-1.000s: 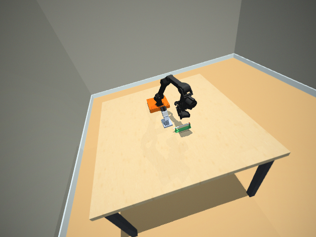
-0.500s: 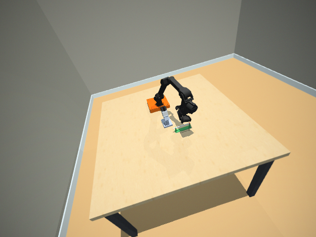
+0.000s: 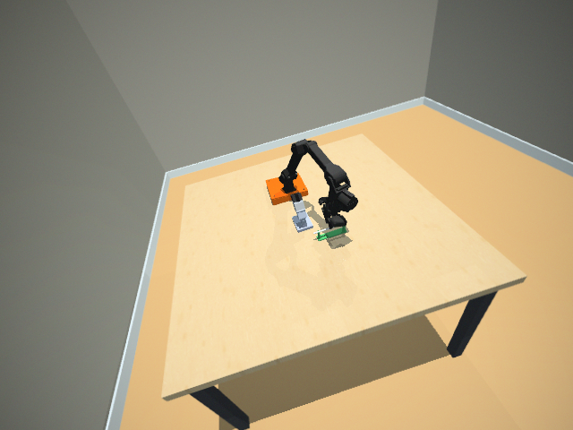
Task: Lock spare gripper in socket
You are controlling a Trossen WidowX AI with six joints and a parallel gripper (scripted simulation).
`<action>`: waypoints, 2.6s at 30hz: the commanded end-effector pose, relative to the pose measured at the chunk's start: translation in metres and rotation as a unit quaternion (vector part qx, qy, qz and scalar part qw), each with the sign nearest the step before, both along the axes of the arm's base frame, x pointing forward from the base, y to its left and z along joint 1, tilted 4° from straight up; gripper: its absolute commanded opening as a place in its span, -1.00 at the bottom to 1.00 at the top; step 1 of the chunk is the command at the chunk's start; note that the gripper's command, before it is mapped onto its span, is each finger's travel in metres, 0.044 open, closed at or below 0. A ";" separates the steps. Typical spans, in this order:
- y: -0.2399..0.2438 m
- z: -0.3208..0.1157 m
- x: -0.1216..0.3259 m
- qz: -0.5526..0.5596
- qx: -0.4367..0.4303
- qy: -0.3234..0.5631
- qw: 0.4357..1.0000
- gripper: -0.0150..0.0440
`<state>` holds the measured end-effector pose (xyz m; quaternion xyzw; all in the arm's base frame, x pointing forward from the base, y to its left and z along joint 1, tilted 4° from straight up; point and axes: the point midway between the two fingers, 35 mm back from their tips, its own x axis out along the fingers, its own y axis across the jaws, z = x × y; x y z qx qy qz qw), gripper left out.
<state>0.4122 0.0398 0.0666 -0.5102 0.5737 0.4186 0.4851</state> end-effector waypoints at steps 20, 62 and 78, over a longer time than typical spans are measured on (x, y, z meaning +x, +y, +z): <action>0.005 -0.040 -0.002 -0.002 0.001 0.004 1.000 0.12; 0.004 -0.021 -0.002 -0.002 0.001 0.004 1.000 -0.49; 0.000 0.010 -0.005 -0.004 0.000 0.006 1.000 -0.49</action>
